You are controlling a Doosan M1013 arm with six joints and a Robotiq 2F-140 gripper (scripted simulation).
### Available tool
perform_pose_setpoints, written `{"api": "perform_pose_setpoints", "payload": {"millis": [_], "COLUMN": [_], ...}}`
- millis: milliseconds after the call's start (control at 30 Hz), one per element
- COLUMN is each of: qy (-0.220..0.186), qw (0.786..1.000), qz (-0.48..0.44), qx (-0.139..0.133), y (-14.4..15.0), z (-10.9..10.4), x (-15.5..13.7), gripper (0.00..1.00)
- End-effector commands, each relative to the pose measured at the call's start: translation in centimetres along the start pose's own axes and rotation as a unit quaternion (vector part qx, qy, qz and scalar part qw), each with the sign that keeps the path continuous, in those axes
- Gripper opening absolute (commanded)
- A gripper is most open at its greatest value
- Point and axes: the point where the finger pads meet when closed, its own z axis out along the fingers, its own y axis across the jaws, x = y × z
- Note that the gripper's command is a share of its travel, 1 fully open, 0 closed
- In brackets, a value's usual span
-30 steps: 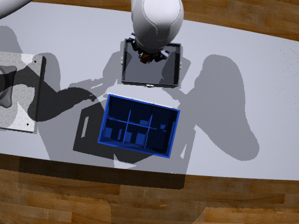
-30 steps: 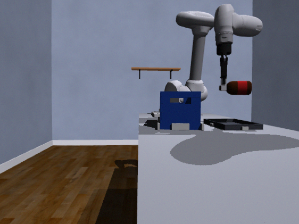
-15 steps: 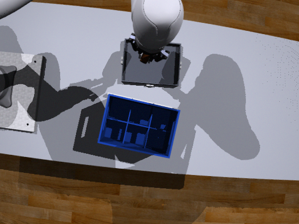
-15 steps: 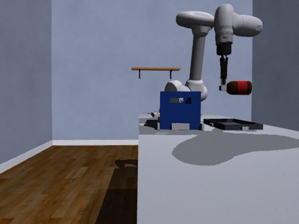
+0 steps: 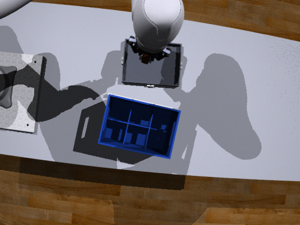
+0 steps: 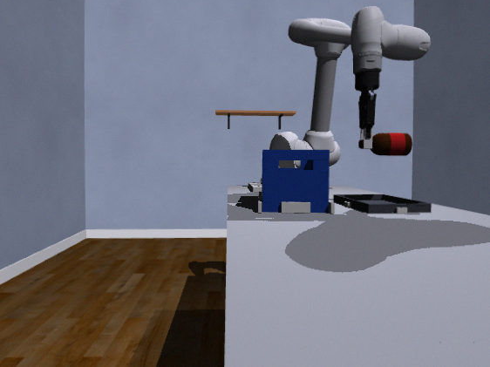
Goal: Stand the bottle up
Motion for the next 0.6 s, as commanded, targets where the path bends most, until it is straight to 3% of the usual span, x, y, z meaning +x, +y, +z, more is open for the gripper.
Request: {"api": "perform_pose_setpoints", "payload": {"millis": [0, 567], "qy": [0.001, 0.001], "qw": [1.0, 0.999], "qz": [-0.029, -0.045], "qx": [0.0, 0.0], "y": [0.0, 0.0], "z": [-0.01, -0.01], "x": [0.0, 0.0], "gripper": [0.1, 0.1]}}
